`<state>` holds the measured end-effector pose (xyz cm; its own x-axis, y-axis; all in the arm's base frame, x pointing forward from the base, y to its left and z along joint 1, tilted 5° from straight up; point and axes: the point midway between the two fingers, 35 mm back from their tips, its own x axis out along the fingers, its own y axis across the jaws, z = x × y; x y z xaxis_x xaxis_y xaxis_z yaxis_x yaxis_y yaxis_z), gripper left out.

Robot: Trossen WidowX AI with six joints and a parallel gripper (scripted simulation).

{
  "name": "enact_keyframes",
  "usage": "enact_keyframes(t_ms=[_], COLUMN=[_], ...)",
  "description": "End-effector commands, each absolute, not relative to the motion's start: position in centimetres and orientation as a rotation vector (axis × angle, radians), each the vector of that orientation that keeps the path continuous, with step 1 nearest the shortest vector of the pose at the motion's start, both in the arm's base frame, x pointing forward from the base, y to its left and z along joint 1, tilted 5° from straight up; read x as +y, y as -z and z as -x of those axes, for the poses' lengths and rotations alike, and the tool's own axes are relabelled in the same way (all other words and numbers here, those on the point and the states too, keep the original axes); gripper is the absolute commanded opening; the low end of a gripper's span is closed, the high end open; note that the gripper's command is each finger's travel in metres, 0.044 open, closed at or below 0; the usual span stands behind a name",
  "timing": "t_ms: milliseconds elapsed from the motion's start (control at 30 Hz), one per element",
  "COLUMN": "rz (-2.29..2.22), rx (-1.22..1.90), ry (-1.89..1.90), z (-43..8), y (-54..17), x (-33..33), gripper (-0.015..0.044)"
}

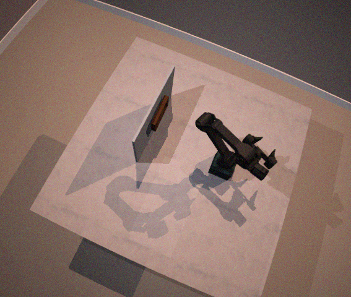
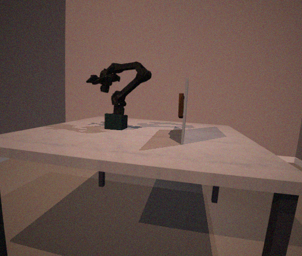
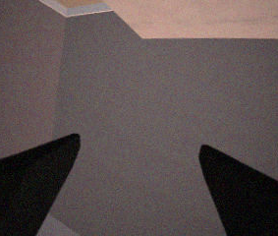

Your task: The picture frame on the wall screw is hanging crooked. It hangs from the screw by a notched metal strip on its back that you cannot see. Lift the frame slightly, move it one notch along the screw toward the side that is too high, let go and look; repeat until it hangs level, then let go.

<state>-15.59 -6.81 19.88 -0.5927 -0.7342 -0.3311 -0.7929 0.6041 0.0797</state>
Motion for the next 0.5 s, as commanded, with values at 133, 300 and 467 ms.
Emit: enact_keyframes(t_ms=[133,300,467], rz=[1.011,0.648,0.358], rx=[2.673,2.765,2.791], ry=[-0.380,-0.472,-0.541], z=[17.1,18.0,17.5], y=[-19.4,-18.8,-18.7], x=[-3.5,1.7,5.7], gripper=[0.0269,0.0260,0.0260])
